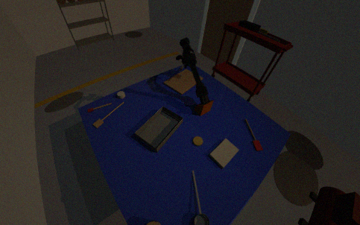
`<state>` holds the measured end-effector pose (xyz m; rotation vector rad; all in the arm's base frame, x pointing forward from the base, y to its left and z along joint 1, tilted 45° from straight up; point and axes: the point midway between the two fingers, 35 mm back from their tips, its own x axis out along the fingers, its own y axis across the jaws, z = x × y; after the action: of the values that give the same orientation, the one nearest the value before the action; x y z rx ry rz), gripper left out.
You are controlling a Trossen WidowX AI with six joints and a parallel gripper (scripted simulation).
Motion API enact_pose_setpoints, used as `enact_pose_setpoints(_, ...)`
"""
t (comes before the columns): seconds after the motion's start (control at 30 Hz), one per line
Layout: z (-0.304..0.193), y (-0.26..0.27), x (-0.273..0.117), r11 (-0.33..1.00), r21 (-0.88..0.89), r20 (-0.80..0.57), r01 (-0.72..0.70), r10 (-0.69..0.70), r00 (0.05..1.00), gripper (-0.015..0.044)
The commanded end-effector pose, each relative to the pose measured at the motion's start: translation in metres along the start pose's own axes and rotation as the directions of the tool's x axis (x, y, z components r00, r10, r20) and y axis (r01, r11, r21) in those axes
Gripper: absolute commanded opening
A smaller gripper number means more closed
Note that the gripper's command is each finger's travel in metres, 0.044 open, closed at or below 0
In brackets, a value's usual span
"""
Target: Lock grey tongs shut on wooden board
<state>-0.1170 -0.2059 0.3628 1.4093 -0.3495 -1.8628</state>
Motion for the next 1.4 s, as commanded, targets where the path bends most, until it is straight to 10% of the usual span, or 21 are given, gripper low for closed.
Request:
enact_pose_setpoints(0.0, 0.000, 0.000, -0.003, 1.000, -0.009, 0.009, -0.012, 0.012, 1.000, -0.0150)
enact_pose_setpoints(0.67, 0.031, 0.015, 0.028, 0.949, -0.295, 0.351, 0.112, -0.001, 0.936, -0.0150)
enact_pose_setpoints(1.37, 0.035, 0.049, 0.026, 0.916, -0.349, 0.743, 0.197, 0.142, 0.654, -0.0150)
